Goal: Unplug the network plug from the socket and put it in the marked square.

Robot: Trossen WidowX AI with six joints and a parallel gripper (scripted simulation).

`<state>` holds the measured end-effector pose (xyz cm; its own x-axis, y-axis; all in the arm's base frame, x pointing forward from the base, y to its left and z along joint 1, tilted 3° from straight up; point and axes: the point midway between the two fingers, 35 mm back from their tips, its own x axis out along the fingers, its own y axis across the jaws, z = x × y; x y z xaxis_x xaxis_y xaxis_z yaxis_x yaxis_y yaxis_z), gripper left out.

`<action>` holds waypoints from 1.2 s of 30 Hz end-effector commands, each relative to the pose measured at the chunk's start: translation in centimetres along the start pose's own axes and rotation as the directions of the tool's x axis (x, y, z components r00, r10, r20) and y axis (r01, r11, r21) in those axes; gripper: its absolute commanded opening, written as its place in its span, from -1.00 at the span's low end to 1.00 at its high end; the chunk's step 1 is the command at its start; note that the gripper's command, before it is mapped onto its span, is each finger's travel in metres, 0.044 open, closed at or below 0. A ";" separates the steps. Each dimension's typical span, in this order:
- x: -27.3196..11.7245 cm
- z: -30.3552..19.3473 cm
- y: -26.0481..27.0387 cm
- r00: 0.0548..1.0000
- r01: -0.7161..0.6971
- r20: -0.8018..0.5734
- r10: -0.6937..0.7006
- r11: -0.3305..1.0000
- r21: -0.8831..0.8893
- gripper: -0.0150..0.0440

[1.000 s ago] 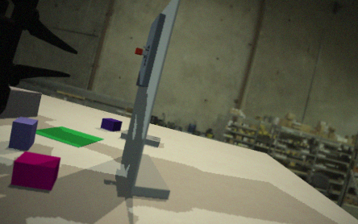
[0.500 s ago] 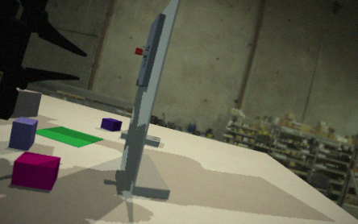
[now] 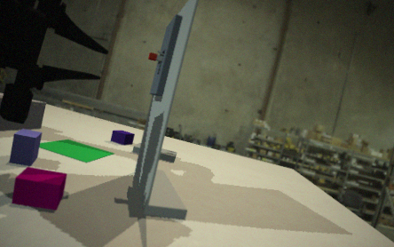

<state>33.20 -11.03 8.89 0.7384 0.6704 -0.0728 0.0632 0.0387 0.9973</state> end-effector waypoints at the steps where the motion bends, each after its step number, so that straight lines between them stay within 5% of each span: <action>1: 0.3 -0.1 0.7 1.000 -0.009 -0.002 0.009 1.000 0.000 0.04; 36: 3.8 -0.4 3.3 0.999 -0.038 -0.022 0.038 0.999 -0.020 0.04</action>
<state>35.43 -8.20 11.81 0.7228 0.6901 -0.0351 0.0215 0.0283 0.9994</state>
